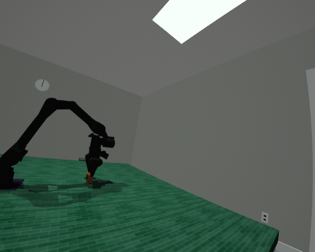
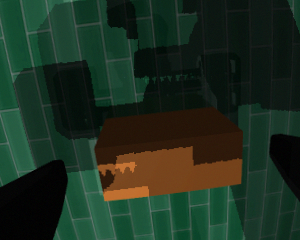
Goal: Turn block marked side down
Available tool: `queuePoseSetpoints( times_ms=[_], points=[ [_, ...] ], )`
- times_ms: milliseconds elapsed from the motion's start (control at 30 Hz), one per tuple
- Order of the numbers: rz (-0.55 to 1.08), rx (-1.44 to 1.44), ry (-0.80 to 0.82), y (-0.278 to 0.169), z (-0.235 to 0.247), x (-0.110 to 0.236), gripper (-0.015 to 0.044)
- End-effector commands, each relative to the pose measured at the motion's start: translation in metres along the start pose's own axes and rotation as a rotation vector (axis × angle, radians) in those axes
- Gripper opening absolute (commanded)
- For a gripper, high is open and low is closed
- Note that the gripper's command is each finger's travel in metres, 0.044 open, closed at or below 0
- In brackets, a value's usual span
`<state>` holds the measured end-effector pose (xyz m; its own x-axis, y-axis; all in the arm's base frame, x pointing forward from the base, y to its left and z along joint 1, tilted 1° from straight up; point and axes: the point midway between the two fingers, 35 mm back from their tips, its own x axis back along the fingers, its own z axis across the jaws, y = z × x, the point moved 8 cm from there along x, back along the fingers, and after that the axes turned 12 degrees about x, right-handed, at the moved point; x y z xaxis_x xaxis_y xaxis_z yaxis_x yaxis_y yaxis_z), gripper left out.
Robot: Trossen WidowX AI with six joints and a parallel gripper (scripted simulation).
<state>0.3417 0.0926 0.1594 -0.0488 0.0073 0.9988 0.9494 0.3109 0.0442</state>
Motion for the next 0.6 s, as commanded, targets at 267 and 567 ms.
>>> queuePoseSetpoints(
  times_ms=[267,567],
  points=[
    [0.008,0.003,0.004,-0.0013,0.0003,-0.0139,0.0335],
    [0.008,0.003,0.004,-0.0013,0.0003,-0.0139,0.0236]
  ],
)
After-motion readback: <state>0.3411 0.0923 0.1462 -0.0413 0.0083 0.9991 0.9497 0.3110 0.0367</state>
